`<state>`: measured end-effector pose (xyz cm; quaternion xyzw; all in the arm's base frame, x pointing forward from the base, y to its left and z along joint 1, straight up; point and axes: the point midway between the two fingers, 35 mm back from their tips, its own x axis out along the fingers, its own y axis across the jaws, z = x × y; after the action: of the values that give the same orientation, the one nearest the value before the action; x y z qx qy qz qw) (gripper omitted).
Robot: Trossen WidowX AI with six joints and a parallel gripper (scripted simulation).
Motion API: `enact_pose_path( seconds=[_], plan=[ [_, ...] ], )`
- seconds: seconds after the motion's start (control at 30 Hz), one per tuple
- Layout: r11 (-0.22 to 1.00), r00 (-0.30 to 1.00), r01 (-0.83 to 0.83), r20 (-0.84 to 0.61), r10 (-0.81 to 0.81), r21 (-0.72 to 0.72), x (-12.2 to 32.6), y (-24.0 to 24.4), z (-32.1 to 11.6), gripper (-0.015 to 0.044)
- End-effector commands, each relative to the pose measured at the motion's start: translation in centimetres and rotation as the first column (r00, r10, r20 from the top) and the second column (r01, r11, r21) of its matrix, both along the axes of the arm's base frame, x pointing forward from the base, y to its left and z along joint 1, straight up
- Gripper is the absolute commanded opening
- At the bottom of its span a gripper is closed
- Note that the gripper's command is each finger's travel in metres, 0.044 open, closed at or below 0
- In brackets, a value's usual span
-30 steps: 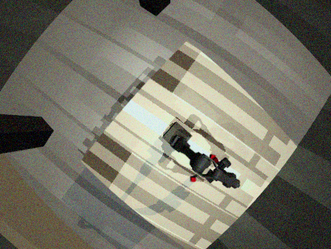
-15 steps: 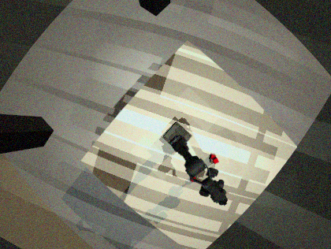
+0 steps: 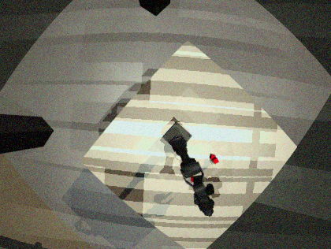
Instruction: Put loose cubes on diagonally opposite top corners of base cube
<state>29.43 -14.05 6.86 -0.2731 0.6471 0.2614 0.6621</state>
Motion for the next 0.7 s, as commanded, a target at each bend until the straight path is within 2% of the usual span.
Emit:
enact_pose_path(
  seconds=[0.0,0.07,0.23,0.67],
  plan=[
    [1.0,1.0,-0.028,0.002,0.028,-0.004,0.0,-0.2,0.2,0.0265],
    [1.0,1.0,-0.028,0.002,0.028,-0.004,0.1,-0.3,-0.7,0.0265],
    [1.0,1.0,-0.028,0.001,0.028,-0.004,0.2,-0.3,-5.8,0.0265],
    [1.0,1.0,-0.028,0.001,0.028,-0.004,0.2,-0.3,-7.6,0.0265]
  ],
)
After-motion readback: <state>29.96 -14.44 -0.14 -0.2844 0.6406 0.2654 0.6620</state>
